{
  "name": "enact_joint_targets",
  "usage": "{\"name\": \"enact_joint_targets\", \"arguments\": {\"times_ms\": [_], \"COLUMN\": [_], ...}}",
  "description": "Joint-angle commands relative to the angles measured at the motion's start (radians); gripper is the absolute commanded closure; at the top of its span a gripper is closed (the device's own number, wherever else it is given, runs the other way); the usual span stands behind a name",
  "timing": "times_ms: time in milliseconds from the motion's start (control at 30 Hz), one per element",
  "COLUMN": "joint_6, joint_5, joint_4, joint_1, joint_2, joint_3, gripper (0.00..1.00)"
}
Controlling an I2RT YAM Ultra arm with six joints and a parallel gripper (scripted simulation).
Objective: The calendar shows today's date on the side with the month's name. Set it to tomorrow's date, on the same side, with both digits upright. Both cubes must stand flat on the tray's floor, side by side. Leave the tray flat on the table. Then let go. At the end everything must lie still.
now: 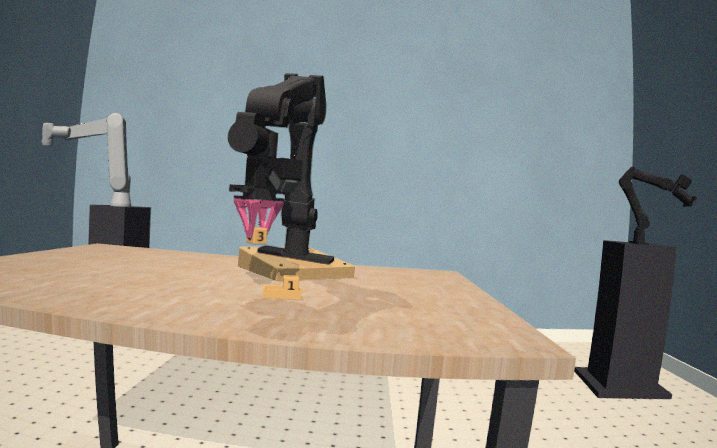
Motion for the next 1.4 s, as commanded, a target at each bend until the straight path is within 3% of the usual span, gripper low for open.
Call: {"name": "enact_joint_targets", "arguments": {"times_ms": [0,267,333,833,933,967,1367], "joint_6": [0.170,0.416,0.416,0.916,0.919,1.008,1.353], "joint_5": [-0.012,-0.014,-0.014,-0.018,-0.018,-0.017,-0.019], "joint_4": [-0.002,-0.001,-0.001,0.000,0.000,0.000,0.002], "joint_1": [-0.023,-0.053,-0.053,-0.113,-0.114,-0.124,-0.166], "joint_2": [0.001,0.005,0.005,0.038,0.038,0.043,0.059], "joint_3": [0.032,0.042,0.042,0.063,0.063,0.067,0.081], "gripper": [0.74,0.74,0.74,0.74,0.74,0.74,0.74]}}
